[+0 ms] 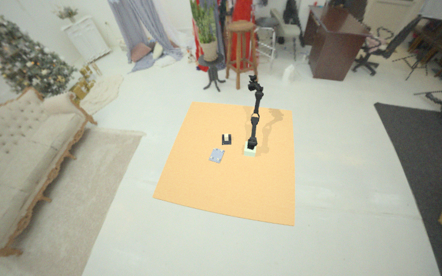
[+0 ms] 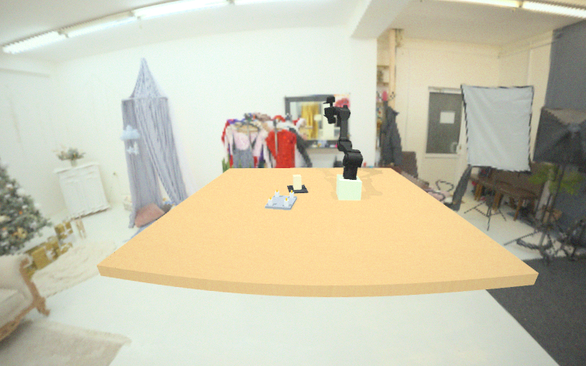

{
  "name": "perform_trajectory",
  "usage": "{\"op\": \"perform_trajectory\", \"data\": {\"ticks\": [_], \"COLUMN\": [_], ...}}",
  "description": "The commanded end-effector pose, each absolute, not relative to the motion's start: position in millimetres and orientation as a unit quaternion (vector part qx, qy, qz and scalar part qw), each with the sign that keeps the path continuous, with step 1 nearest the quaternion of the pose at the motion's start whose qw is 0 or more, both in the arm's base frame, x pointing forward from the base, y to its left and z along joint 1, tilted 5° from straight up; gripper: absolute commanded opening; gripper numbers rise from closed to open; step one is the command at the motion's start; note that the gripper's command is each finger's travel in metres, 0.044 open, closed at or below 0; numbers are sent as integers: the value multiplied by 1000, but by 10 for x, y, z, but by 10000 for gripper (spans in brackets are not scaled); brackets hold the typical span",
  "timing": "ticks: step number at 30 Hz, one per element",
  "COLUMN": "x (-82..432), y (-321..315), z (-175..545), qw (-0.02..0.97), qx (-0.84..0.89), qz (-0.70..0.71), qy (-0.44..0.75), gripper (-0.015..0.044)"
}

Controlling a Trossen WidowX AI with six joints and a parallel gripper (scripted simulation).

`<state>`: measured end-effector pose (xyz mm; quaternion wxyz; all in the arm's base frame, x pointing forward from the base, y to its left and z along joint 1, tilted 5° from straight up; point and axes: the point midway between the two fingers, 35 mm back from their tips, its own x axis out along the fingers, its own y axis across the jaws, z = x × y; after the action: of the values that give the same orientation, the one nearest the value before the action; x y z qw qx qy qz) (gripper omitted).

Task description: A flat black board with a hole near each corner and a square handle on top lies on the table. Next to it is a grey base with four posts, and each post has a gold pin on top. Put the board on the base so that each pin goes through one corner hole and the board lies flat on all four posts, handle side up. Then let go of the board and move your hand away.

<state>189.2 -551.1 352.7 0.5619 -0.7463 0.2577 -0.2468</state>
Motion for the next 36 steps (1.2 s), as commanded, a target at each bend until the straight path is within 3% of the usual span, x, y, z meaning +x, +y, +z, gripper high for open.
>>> {"op": "perform_trajectory", "data": {"ticks": [1, 15, 30, 36], "x": [1877, 960, 159, -21], "y": [-5504, -4839, -3322, -2634], "z": [3550, 5034, 6448, 6781], "qw": [559, 329, -50, -148], "qx": [-748, -837, -855, -824], "qz": [-248, -341, -411, -436], "qy": [258, 273, 314, 329], "gripper": [426, 440, 440, 440]}}
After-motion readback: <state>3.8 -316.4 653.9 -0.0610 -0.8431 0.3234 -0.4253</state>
